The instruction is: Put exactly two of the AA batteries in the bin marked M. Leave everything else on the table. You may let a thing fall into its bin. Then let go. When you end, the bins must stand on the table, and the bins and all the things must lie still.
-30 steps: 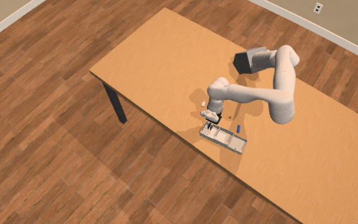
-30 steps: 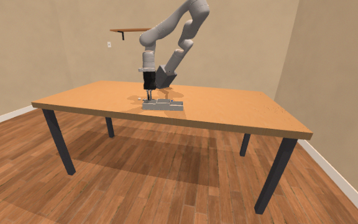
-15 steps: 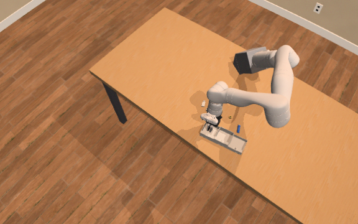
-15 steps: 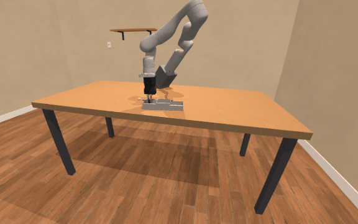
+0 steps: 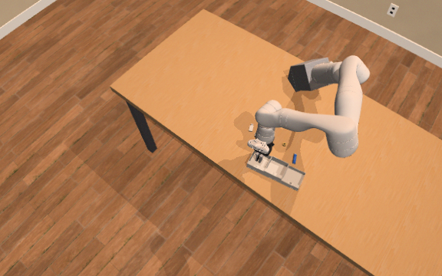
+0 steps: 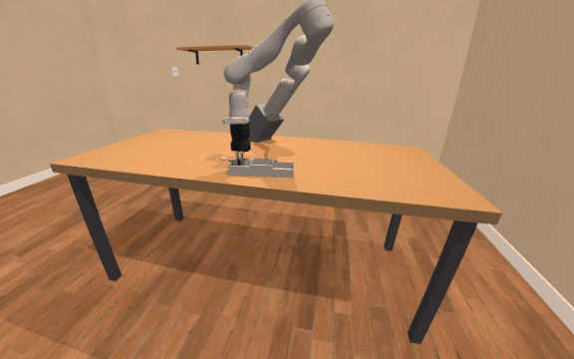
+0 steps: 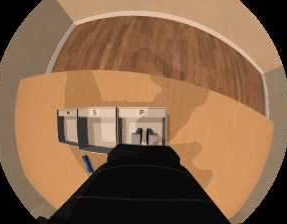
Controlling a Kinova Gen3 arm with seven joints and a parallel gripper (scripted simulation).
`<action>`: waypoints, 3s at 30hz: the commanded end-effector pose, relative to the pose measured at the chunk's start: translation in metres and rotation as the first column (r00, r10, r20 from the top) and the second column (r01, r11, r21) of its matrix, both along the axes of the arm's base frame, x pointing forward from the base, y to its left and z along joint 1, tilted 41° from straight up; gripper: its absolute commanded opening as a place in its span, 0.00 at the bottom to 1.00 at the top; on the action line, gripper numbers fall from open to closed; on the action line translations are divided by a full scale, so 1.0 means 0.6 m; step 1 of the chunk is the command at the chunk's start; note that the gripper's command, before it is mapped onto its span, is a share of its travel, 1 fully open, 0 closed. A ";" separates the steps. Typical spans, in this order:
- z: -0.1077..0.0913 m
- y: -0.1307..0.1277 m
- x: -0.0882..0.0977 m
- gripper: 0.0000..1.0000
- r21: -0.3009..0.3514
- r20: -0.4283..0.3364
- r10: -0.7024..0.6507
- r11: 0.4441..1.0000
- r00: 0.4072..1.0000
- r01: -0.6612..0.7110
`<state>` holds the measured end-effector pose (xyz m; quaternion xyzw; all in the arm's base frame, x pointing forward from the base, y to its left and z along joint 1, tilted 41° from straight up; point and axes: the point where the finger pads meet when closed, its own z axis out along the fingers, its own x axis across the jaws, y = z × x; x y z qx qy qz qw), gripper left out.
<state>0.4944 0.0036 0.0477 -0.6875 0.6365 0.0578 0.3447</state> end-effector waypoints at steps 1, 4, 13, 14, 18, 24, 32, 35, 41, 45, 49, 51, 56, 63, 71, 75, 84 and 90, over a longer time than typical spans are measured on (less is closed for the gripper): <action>-0.001 -0.002 0.002 0.31 -0.003 0.002 -0.001 1.000 1.000 0.001; -0.001 -0.002 0.002 0.31 -0.003 0.002 -0.001 1.000 1.000 0.001; -0.001 -0.002 0.002 0.31 -0.003 0.002 -0.001 1.000 1.000 0.001; -0.001 -0.002 0.002 0.31 -0.003 0.002 -0.001 1.000 1.000 0.001; -0.001 -0.002 0.002 0.31 -0.003 0.002 -0.001 1.000 1.000 0.001; -0.001 -0.002 0.002 0.31 -0.003 0.002 -0.001 1.000 1.000 0.001; 0.004 -0.006 -0.001 0.31 -0.005 0.002 0.000 1.000 1.000 0.000; 0.011 -0.009 -0.004 0.31 0.003 -0.001 -0.005 1.000 1.000 0.005; 0.020 -0.016 -0.010 0.31 0.003 -0.002 -0.006 1.000 1.000 0.006; 0.027 -0.021 -0.013 0.31 0.003 -0.002 -0.006 1.000 1.000 0.006; 0.031 -0.022 -0.014 0.31 0.003 -0.002 -0.004 1.000 1.000 0.004; 0.034 -0.026 -0.016 0.31 0.003 -0.002 -0.006 1.000 1.000 0.006; 0.052 -0.039 -0.025 0.31 0.003 -0.002 -0.006 1.000 1.000 0.006; 0.078 -0.058 -0.035 0.31 0.001 0.000 -0.005 1.000 1.000 0.005; 0.091 -0.029 -0.040 0.31 -0.003 0.000 -0.014 1.000 1.000 0.014; 0.108 0.000 -0.047 0.31 -0.002 0.000 -0.013 1.000 1.000 0.013; 0.137 0.049 -0.060 0.31 -0.002 0.000 -0.012 1.000 1.000 0.012; 0.144 0.063 -0.064 0.31 -0.003 0.000 -0.009 1.000 1.000 0.009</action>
